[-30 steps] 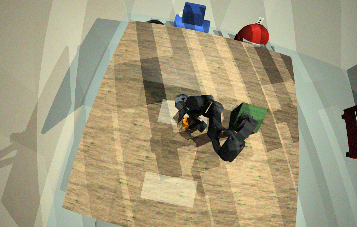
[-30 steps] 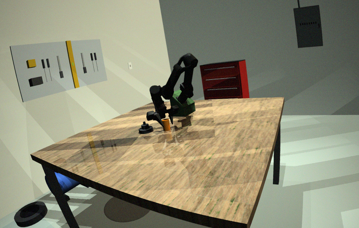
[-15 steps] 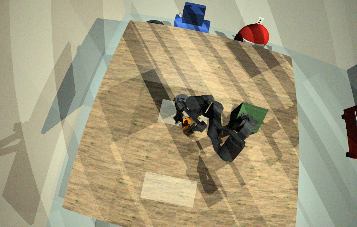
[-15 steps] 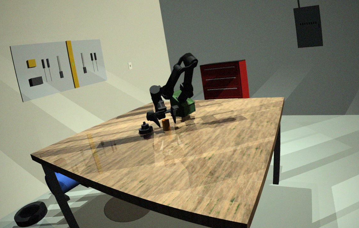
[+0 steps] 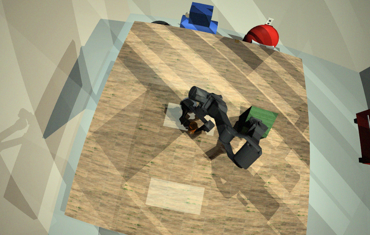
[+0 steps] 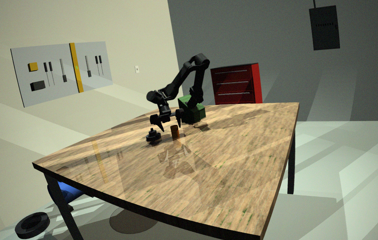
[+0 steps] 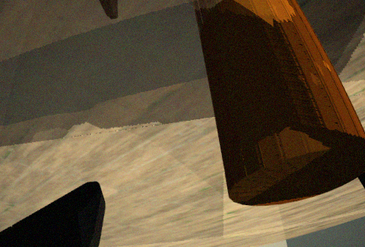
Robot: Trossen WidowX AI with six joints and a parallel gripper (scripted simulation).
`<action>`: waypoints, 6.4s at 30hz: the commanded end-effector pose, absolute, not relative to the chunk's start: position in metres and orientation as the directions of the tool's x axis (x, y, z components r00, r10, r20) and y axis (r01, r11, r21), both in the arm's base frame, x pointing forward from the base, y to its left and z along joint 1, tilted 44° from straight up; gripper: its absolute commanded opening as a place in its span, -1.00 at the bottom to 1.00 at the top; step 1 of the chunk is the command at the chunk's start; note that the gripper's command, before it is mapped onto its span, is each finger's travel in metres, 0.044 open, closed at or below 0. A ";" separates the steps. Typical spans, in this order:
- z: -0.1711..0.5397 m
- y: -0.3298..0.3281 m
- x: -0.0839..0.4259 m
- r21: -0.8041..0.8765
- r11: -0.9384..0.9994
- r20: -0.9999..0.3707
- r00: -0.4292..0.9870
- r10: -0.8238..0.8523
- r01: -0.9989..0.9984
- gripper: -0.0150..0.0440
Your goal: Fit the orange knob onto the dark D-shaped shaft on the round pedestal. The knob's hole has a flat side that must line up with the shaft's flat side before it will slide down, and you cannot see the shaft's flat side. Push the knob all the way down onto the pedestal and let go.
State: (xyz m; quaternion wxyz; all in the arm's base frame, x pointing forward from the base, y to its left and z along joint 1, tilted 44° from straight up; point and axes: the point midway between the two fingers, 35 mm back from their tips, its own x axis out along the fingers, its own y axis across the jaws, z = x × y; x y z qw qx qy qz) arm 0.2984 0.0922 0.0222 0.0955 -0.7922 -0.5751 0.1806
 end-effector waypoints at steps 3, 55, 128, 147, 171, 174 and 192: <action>0.068 0.066 0.299 -0.298 -0.306 -0.140 0.276 0.951 0.904 1.00; 0.094 0.043 0.291 0.529 0.597 -0.720 -0.053 0.692 0.603 1.00; 0.017 0.117 0.286 0.696 0.714 -0.718 -0.052 0.694 -0.070 1.00; 0.011 0.124 0.284 0.698 0.713 -0.716 -0.053 0.696 -0.070 0.15; 0.086 0.067 0.303 0.689 0.721 -0.724 -0.051 0.688 -0.070 -0.49; 0.101 0.057 0.302 0.691 0.720 -0.723 -0.052 0.689 -0.069 -0.49; 0.101 0.030 0.313 0.692 0.718 -0.722 -0.052 0.690 -0.070 -0.49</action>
